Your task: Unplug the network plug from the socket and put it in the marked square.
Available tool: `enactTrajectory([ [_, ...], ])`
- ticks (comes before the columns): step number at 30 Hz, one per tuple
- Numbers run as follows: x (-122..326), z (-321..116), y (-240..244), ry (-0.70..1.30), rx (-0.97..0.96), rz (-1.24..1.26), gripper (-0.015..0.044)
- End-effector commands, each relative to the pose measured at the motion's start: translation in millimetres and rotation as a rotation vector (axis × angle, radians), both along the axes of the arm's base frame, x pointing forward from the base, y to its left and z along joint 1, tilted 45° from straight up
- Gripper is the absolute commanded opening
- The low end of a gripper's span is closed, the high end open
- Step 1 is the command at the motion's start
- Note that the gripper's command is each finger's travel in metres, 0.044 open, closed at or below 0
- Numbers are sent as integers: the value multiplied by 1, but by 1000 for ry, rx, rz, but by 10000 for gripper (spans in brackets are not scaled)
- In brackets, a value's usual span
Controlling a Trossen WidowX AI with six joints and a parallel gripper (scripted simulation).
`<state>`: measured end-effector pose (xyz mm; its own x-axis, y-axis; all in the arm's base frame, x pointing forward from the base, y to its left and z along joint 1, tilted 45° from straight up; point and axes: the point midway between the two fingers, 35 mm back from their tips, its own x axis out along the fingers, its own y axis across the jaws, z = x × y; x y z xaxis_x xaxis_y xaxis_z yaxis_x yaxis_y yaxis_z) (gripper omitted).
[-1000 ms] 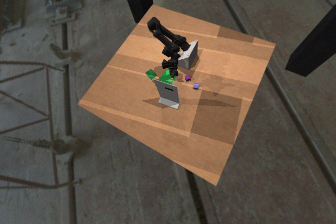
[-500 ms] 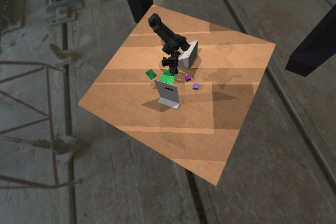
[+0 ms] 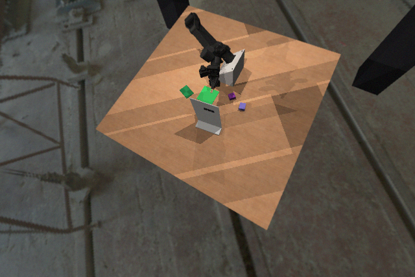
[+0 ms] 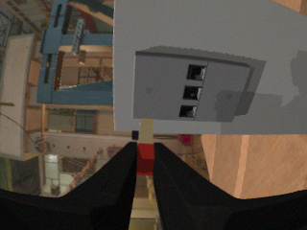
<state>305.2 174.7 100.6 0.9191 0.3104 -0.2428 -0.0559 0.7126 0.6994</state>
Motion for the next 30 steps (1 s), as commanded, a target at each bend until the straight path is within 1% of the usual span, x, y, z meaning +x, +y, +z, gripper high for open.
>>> enactTrajectory([
  [1, -1, 9, 3, -11, 13, -5, 0],
  [5, 1, 6, -3, 4, -9, -20, 0],
  [18, 14, -17, -59, 151, -184, -151, 0],
  [30, 9, -35, -114, 316, -319, -259, 0],
])
